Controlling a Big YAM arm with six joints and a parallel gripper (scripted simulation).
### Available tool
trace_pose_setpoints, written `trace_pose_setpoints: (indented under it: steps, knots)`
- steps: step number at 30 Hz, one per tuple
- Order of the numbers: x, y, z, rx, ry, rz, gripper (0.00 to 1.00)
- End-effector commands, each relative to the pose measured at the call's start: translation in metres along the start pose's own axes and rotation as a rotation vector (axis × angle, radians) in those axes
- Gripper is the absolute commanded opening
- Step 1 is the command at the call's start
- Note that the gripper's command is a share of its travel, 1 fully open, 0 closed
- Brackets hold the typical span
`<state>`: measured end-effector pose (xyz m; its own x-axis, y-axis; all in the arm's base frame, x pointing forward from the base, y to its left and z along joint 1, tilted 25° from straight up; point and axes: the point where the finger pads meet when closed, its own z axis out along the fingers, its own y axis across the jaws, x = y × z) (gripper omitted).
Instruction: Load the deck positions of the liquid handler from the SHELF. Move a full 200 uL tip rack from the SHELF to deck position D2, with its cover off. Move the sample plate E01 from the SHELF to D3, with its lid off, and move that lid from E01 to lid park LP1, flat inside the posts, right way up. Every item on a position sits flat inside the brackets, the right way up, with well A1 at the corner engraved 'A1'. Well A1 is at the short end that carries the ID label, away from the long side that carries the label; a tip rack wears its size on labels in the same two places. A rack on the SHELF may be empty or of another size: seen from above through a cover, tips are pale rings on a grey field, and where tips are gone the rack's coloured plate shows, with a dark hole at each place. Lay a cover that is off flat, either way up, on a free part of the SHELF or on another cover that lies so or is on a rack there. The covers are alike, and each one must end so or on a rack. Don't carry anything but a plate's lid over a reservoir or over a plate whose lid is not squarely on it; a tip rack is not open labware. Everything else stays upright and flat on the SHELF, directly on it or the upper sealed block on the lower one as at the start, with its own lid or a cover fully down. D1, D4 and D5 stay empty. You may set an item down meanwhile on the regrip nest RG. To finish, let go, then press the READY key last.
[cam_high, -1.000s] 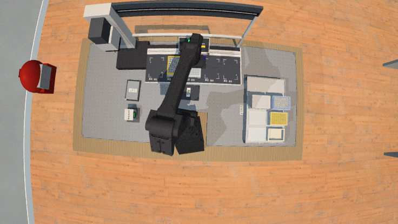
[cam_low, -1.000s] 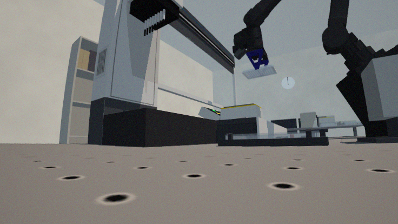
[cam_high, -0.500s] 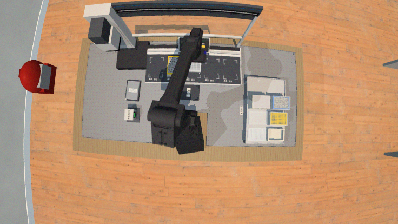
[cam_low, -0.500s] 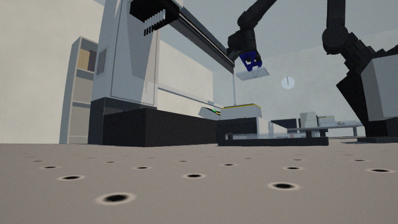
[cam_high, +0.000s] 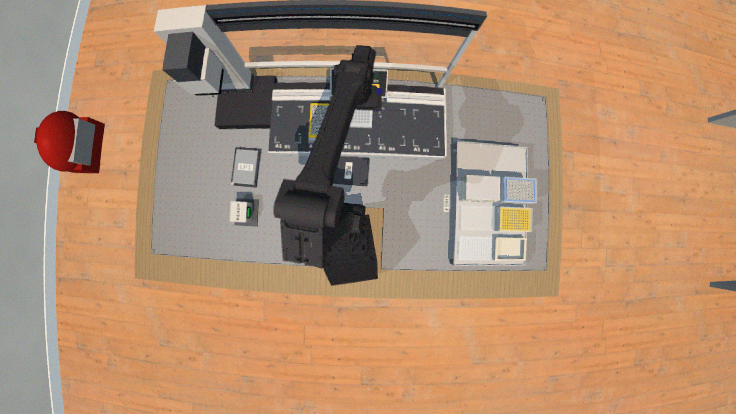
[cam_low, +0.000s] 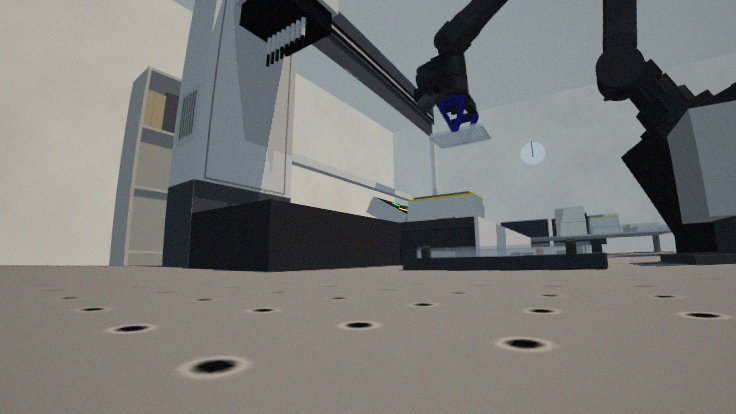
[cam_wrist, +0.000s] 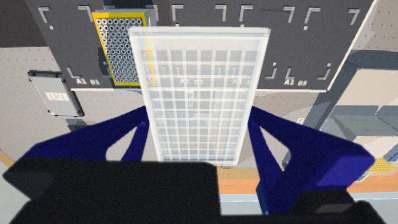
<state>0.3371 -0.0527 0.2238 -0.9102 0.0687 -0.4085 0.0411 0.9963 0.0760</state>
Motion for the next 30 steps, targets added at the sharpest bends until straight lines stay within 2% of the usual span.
trace_pose_setpoints:
  steps: [1, 30]
  knots:
    - [-0.0284, 0.0012, -0.026, 0.011, -0.079, -0.006, 0.0]
    - [-0.0306, 0.0014, -0.0223, 0.01, -0.069, -0.006, 0.0]
